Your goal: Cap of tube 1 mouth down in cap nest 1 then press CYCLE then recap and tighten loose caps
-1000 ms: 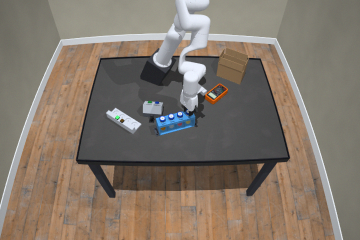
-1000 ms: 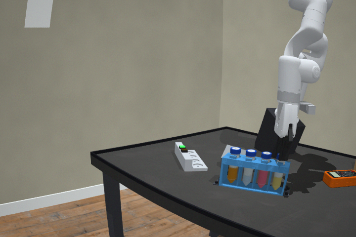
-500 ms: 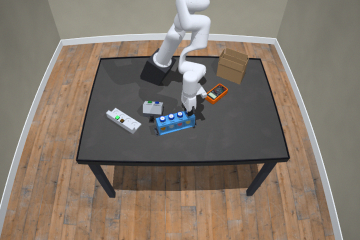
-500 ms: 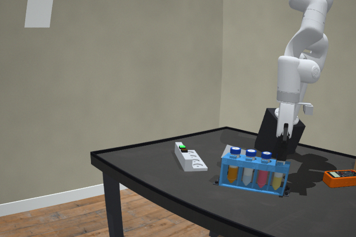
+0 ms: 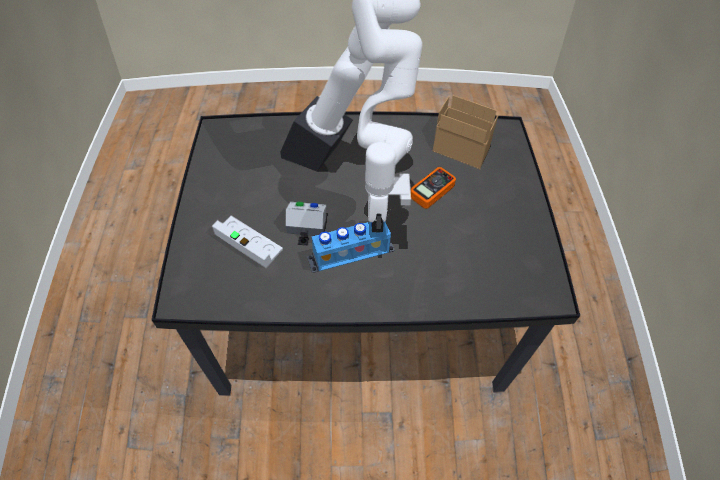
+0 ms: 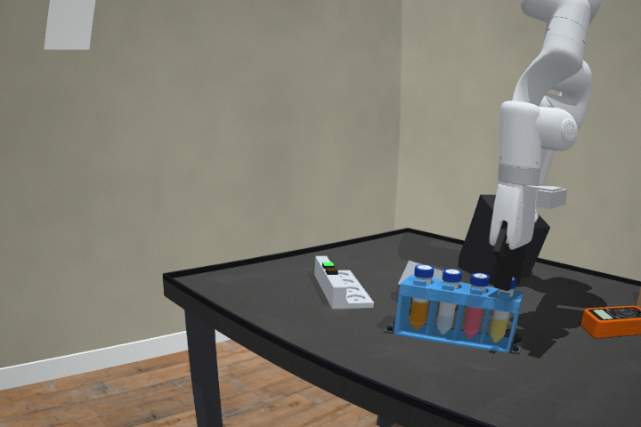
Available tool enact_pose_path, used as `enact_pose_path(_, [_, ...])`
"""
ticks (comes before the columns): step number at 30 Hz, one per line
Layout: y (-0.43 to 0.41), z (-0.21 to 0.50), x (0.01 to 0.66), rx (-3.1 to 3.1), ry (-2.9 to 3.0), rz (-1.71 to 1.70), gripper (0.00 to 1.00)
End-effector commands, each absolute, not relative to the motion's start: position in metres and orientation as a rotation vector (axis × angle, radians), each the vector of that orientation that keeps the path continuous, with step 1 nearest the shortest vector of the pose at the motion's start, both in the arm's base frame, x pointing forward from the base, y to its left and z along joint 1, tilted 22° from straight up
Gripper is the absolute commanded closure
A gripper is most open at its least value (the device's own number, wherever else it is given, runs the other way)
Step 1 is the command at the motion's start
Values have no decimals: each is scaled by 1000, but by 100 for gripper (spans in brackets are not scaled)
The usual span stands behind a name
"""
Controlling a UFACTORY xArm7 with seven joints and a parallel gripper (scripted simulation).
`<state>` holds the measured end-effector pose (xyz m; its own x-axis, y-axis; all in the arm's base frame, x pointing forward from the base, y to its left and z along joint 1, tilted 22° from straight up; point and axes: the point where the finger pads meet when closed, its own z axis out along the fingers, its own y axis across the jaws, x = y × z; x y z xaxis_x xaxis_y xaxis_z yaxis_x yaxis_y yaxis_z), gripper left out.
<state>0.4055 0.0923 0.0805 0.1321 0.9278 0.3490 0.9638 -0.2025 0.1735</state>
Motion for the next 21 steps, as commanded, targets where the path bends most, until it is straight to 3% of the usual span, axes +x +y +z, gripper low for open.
enact_pose_path(1, [92,81,407,-2358,-1834,-570,100])
enact_pose_path(3, [92,81,407,-2358,-1834,-570,100])
enact_pose_path(4, [92,81,407,-2358,-1834,-570,54])
enact_pose_path(21, [92,83,406,-2188,-2085,-590,54])
